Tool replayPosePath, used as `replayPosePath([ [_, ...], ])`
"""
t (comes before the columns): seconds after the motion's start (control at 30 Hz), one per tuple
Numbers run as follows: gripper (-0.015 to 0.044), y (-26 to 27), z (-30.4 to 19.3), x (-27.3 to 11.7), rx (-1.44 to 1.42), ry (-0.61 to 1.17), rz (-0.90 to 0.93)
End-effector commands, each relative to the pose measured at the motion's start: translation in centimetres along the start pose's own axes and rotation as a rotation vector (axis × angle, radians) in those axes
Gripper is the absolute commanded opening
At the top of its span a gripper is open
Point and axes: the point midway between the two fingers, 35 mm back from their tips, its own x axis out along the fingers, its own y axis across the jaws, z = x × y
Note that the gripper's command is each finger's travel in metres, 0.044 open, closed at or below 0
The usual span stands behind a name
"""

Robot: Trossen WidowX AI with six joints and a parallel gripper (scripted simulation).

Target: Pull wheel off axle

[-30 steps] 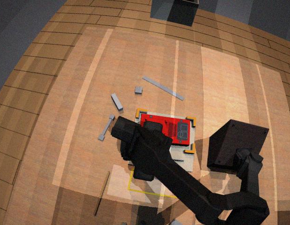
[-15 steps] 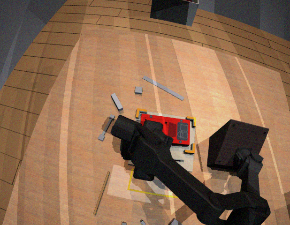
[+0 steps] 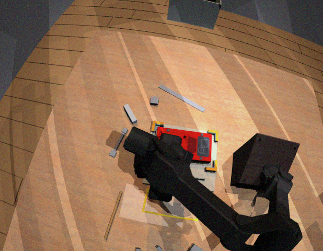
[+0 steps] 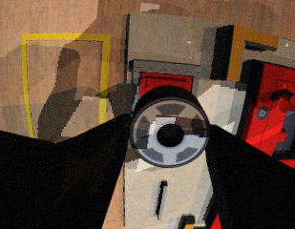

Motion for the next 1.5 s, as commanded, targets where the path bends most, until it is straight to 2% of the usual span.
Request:
replayPosePath([
  [0.0, 0.0000, -0.1, 0.0, -0.3, 0.000, -0.001, -0.002],
  [1.2, 0.0000, -0.1, 0.0, -1.5, 0.001, -0.002, -0.001],
  [1.47, 0.0000, -0.1, -0.1, -3.9, 0.002, -0.002, -0.002],
])
